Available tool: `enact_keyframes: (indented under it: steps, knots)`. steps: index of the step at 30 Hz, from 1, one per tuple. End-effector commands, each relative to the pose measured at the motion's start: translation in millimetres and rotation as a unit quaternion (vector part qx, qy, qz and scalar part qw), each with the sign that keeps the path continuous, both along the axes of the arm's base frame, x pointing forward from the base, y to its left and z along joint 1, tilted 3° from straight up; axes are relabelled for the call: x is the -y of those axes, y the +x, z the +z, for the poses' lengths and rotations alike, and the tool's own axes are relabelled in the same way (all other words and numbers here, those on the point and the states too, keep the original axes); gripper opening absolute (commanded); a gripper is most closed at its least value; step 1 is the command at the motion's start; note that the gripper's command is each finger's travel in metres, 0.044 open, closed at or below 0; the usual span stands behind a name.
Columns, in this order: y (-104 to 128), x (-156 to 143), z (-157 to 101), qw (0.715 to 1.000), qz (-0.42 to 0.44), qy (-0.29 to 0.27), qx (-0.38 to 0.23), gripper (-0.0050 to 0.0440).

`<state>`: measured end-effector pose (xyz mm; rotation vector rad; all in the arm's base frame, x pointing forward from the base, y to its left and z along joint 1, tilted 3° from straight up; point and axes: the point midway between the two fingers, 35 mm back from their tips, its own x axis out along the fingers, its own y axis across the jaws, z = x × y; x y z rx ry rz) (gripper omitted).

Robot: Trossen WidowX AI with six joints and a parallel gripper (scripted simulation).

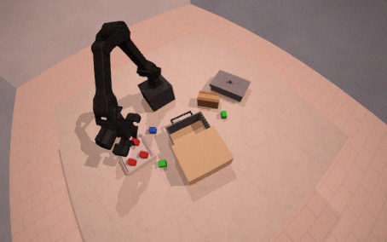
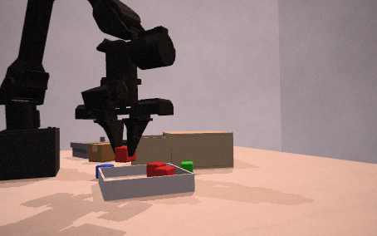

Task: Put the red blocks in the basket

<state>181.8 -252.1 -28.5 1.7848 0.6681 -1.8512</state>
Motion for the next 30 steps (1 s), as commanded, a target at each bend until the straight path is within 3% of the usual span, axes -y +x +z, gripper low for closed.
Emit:
enact_keyframes:
  steps: [1, 30]
  knots:
    - [-4.1, -4.6, -16.5, 1.000, 0.000, 0.009, -0.007, 0.0000]
    - [-5.1, -4.8, -36.8, 1.000, 0.000, 0.009, -0.007, 0.0000]
